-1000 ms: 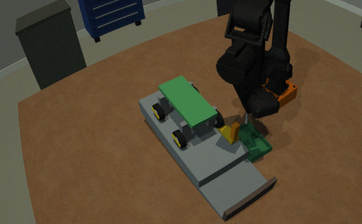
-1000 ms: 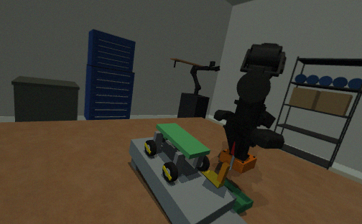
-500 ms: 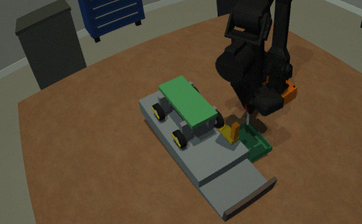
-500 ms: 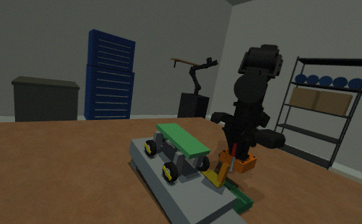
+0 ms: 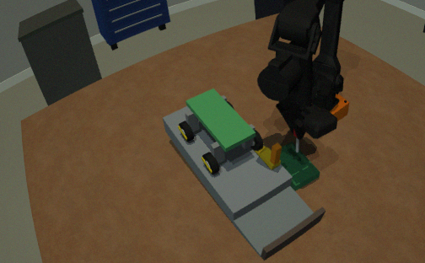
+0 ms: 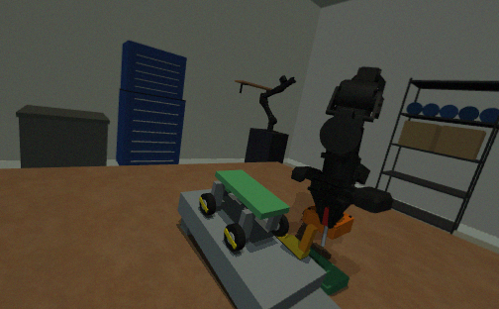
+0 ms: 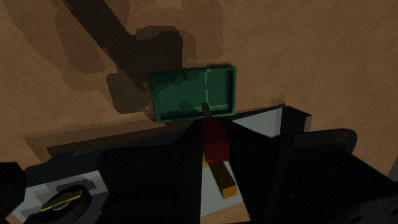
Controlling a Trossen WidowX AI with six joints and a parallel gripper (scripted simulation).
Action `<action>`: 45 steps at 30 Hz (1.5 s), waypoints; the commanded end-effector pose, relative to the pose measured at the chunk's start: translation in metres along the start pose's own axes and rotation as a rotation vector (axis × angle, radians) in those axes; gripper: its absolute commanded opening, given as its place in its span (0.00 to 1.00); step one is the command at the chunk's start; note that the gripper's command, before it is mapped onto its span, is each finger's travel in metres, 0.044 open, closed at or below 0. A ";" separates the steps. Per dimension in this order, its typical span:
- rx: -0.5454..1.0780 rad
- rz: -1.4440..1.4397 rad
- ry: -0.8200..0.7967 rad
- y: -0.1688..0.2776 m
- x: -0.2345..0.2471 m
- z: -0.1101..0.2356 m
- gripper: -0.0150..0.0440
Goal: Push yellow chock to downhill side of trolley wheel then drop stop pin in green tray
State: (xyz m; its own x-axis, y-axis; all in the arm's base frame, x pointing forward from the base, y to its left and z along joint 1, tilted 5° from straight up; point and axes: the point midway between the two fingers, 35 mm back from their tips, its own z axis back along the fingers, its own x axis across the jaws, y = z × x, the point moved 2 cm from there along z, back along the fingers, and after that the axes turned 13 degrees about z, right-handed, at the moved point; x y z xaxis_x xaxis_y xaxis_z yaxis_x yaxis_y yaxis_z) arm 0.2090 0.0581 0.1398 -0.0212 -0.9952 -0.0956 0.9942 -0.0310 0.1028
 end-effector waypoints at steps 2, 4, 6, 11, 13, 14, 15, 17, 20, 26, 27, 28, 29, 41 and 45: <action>0.019 0.002 0.065 0.000 -0.001 -0.010 0.25; 0.026 0.003 0.086 0.001 -0.003 -0.017 0.25; 0.030 0.003 0.100 0.001 -0.006 -0.025 0.25; 0.032 0.003 0.108 0.003 -0.013 -0.044 0.25; 0.032 0.003 0.108 0.004 -0.017 -0.051 0.25; 0.032 0.003 0.109 0.005 -0.019 -0.055 0.25; 0.032 0.003 0.109 0.005 -0.020 -0.057 0.25; 0.032 0.003 0.109 0.005 -0.021 -0.058 0.25; 0.032 0.003 0.109 0.005 -0.020 -0.058 0.34; 0.032 0.003 0.109 0.004 -0.016 -0.059 0.58; 0.032 0.003 0.108 0.004 -0.016 -0.059 0.58; 0.032 0.003 0.108 0.003 -0.015 -0.059 0.58; 0.032 0.003 0.108 0.003 -0.014 -0.059 0.58; 0.032 0.003 0.107 0.001 -0.005 -0.063 0.58; 0.032 0.003 0.107 0.000 -0.002 -0.064 0.58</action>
State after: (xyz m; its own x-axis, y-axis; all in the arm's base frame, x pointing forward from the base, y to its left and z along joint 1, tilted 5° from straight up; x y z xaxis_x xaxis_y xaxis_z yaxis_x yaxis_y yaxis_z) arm 0.2160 0.0672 0.0776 -0.0083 -0.9804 -0.1969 0.9906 -0.0349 0.1320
